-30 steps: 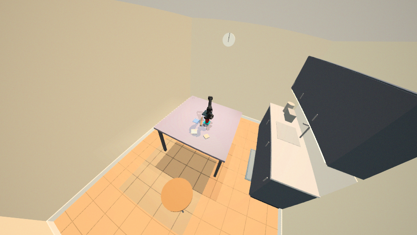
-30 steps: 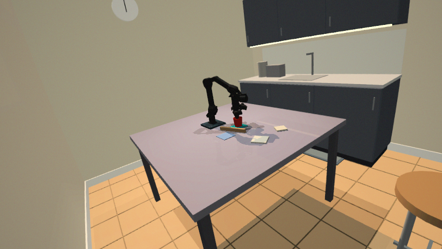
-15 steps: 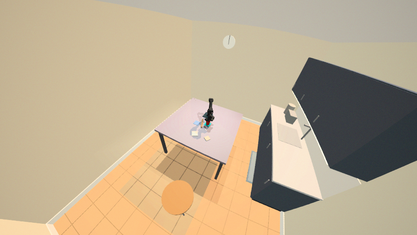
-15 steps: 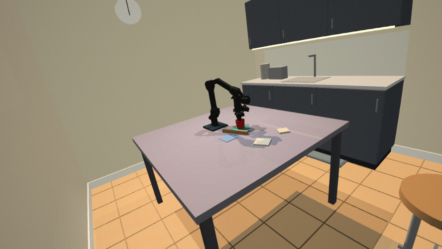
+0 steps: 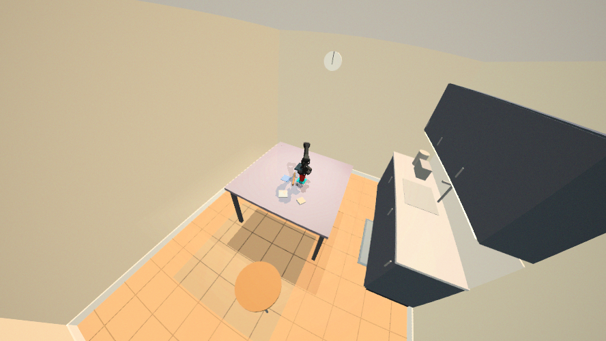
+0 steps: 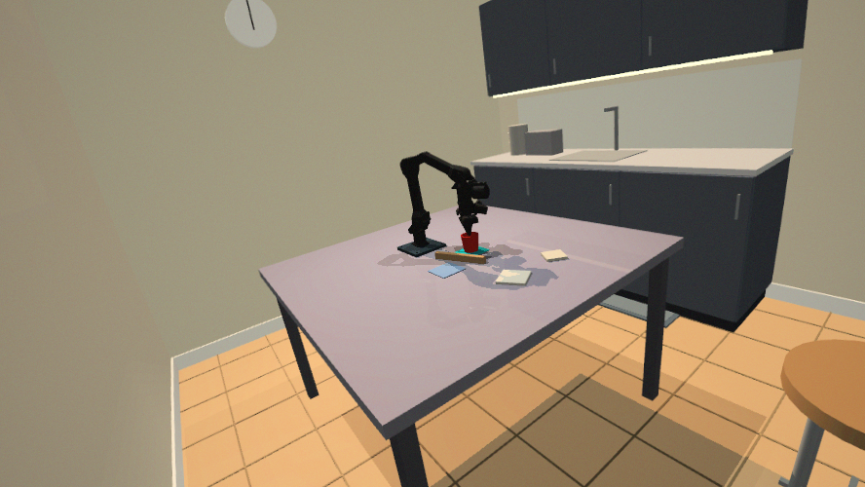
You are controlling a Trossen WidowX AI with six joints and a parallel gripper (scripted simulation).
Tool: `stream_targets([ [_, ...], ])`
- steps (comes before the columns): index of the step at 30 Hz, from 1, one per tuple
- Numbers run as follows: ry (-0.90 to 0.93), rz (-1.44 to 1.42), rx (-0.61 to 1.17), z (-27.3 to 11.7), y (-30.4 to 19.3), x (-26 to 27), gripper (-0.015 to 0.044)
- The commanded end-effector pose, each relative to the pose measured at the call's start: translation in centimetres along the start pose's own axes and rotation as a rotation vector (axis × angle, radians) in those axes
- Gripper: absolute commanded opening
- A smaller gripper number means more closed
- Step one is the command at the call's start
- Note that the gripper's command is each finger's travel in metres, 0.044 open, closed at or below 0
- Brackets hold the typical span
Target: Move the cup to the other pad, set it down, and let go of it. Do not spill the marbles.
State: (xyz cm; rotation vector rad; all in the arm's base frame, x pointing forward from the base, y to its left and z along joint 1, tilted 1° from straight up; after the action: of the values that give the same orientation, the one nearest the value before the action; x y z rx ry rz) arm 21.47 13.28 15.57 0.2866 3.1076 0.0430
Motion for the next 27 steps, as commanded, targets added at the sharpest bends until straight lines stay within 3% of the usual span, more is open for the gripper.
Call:
stream_targets([
  [1, -0.005, 0.004, -0.002, -0.7, 0.0, 0.0, 0.0128],
  [21, -0.007, 0.007, -0.002, -3.1, 0.0, 0.2, 0.0128],
  [27, -0.001, 0.0, -0.001, -2.6, 0.0, 0.2, 0.0285],
])
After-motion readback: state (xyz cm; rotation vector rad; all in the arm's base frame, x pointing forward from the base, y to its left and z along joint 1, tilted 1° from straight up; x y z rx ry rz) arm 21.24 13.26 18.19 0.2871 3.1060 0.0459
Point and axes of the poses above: the point midway between the two fingers, 35 mm back from their tips, its own z axis out along the fingers, its own x axis across the jaws, y = z × x, the point moved 6 cm from there along -z, back along the fingers, and after that the axes turned 12 degrees about -z, right-handed, at the moved point
